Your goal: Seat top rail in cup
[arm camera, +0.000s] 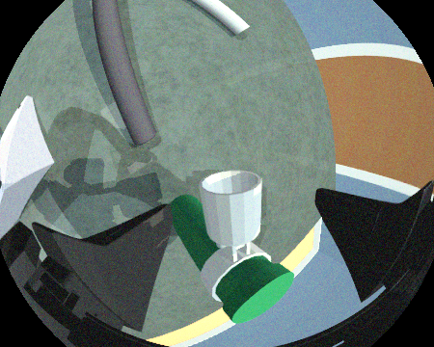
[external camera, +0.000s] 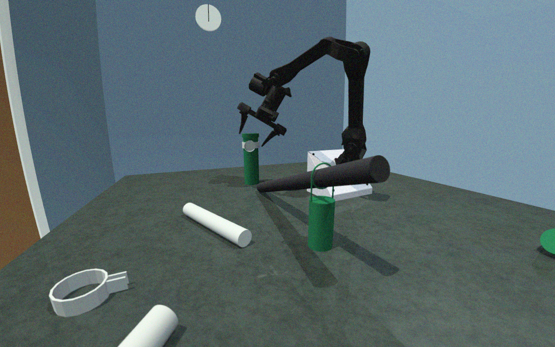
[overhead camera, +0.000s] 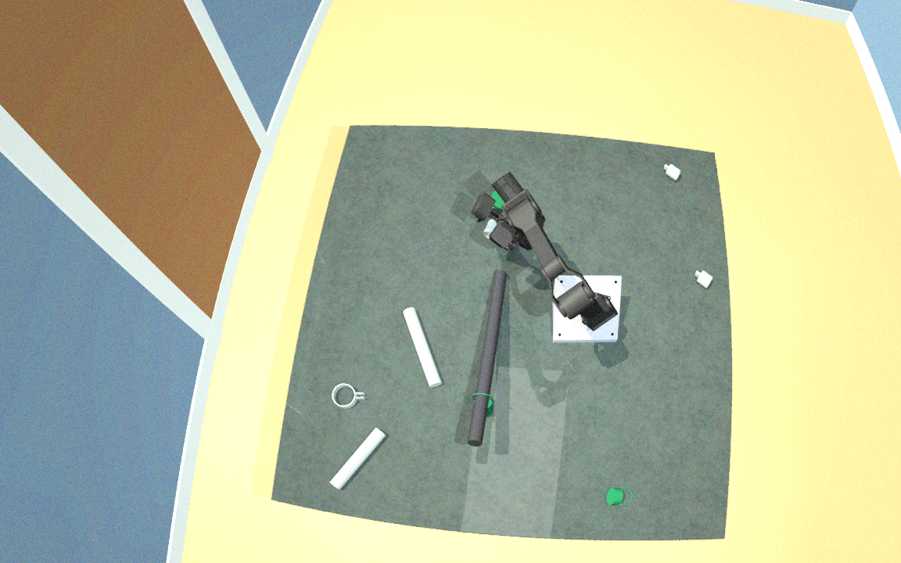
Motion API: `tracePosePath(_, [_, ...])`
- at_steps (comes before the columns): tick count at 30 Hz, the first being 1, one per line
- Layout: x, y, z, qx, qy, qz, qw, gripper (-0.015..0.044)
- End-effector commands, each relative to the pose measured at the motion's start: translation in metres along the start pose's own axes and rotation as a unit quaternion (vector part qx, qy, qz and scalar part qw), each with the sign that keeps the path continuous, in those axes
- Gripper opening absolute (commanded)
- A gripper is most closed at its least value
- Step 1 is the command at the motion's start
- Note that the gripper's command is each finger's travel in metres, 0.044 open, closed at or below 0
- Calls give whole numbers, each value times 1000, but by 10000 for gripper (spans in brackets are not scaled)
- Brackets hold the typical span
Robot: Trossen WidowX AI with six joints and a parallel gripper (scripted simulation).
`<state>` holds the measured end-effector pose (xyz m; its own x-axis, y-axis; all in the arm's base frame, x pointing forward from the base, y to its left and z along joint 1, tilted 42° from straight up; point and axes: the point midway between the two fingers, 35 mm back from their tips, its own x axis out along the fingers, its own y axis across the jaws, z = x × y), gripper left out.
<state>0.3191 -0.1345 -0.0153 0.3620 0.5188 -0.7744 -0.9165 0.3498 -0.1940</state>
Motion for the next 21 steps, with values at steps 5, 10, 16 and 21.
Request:
tracePosePath(5, [18,5,0,6,-2,7,1000,440])
tracePosePath(10, [26,5,0,6,-2,7,1000,440])
tracePosePath(16, [35,5,0,6,-3,6,1000,440])
tracePosePath(21, [44,6,1,6,-3,6,1000,440])
